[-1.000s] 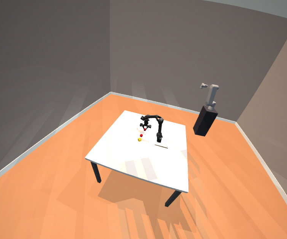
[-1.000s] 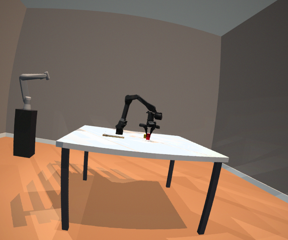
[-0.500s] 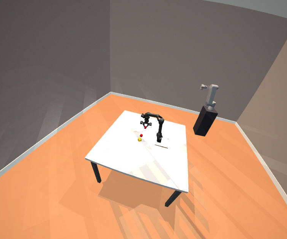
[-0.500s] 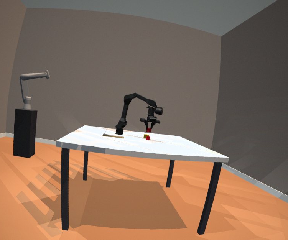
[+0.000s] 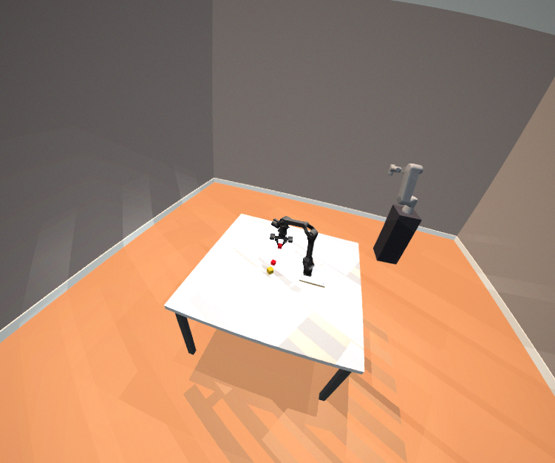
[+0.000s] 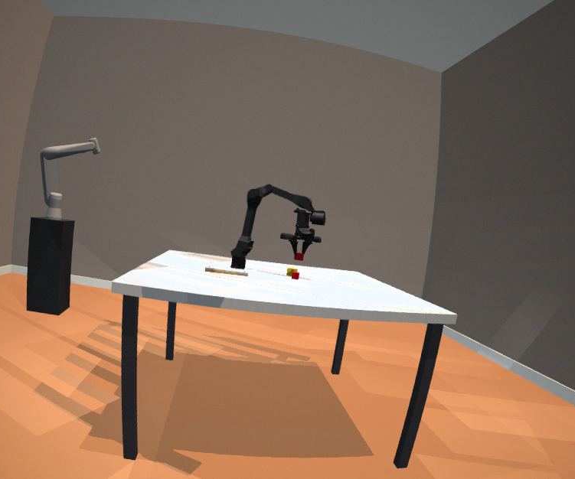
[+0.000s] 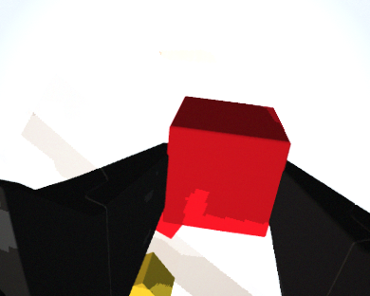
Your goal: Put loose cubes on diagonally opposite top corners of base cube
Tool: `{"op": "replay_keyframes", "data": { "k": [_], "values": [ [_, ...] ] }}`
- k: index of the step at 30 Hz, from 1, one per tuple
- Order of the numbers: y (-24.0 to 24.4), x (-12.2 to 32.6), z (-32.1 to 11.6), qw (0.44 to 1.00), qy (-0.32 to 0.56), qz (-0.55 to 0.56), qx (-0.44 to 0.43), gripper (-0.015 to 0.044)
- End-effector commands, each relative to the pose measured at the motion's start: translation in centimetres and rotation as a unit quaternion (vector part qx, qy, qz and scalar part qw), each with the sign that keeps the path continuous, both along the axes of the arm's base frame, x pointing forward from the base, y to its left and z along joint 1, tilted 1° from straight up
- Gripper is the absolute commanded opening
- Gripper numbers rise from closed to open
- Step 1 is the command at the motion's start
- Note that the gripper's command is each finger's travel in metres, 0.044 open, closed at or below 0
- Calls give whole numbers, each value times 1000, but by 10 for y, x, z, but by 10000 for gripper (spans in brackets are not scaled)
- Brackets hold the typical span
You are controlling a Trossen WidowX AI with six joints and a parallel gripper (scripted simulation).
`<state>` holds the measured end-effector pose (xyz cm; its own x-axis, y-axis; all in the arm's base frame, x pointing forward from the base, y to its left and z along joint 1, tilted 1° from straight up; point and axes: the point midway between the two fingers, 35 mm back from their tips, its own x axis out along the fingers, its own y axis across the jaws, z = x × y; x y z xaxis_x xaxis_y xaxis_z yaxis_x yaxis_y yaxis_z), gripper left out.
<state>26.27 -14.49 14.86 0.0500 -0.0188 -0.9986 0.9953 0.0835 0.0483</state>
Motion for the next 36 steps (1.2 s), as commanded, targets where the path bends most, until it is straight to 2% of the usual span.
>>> {"op": "replay_keyframes", "data": {
  "k": [1,18,36],
  "values": [
    [10,6,-2,1000,-5,28,3,105],
    [47,28,-9,987,-9,158,0,105],
    [89,44,-17,951,-3,310,-6,105]
  ]
}}
